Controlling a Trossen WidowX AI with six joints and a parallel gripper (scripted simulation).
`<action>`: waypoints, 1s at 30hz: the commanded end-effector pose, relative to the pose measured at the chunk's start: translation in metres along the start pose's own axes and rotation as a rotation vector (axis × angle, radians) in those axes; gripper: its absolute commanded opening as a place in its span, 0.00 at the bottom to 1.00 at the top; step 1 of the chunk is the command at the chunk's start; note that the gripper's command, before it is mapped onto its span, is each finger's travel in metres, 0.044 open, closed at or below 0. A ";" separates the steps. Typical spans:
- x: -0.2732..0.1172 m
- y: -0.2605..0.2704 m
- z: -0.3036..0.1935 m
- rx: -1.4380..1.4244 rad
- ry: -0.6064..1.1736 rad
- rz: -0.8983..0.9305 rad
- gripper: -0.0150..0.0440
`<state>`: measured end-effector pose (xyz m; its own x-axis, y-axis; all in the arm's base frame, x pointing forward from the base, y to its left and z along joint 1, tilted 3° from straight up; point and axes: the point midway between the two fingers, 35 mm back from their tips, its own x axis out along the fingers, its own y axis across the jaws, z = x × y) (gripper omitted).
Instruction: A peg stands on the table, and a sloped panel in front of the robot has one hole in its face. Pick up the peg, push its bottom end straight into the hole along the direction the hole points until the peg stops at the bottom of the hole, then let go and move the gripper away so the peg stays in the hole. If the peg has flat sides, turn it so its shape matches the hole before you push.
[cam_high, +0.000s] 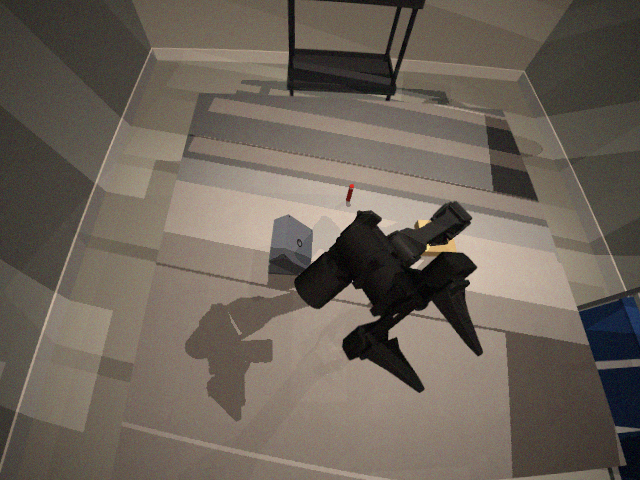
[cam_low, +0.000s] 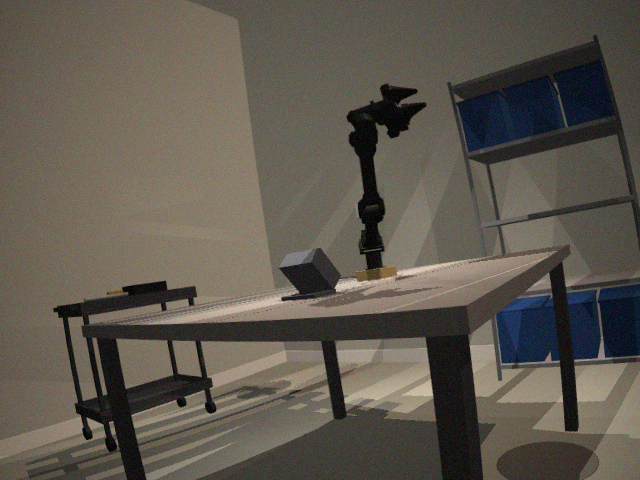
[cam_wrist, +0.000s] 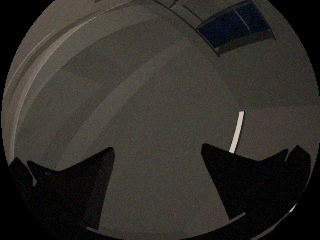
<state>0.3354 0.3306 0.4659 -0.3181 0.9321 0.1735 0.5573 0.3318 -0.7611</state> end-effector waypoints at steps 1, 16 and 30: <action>0.000 0.000 0.000 -0.003 0.002 -0.001 0.98; 0.042 -0.098 0.015 -0.267 0.061 -0.180 1.00; 0.056 -0.200 0.047 -0.407 0.113 -0.379 1.00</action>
<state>0.1940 0.3169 0.5847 -0.4464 0.7754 0.4466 0.6854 0.6171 -0.3864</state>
